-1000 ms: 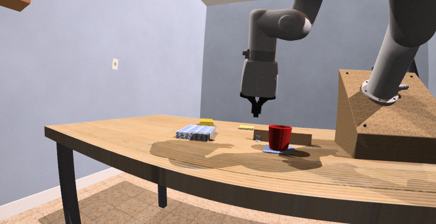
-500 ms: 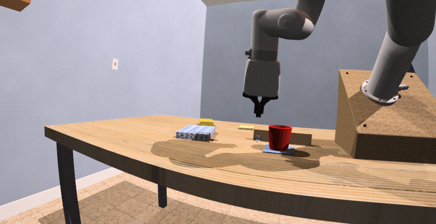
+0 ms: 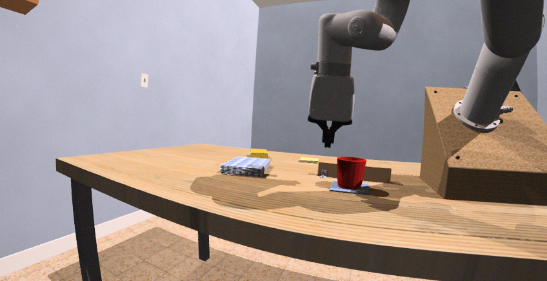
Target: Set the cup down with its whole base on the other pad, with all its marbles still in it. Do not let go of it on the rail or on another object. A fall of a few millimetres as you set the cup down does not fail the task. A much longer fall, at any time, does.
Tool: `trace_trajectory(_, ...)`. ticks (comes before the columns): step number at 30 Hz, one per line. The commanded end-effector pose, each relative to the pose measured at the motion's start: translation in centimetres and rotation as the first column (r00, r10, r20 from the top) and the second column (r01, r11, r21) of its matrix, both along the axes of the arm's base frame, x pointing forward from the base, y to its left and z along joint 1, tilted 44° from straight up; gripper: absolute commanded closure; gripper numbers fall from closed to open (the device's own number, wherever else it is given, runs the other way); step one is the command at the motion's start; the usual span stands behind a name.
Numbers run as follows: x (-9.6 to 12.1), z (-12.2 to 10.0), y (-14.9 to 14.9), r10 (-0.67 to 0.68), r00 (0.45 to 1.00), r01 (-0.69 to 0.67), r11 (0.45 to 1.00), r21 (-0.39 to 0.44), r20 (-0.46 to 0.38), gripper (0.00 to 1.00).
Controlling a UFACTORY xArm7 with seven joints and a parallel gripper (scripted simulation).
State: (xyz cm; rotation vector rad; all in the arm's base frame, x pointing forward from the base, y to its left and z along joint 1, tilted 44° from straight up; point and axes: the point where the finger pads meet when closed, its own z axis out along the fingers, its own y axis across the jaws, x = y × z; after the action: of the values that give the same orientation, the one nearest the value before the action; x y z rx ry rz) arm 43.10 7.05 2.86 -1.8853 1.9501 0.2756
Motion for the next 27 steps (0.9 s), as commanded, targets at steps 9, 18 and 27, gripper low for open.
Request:
trace_trajectory(9, -0.6, -0.1, -0.2, -0.017, 1.000, 0.017, 0.999, 0.037, -0.012, 1.00)
trace_trajectory(18, -1.2, -0.2, -0.2, -0.029, 0.999, 0.030, 0.997, 0.072, -0.023, 1.00)
trace_trajectory(27, -2.0, -0.5, -0.3, -0.042, 0.998, 0.046, 0.993, 0.110, -0.041, 1.00)
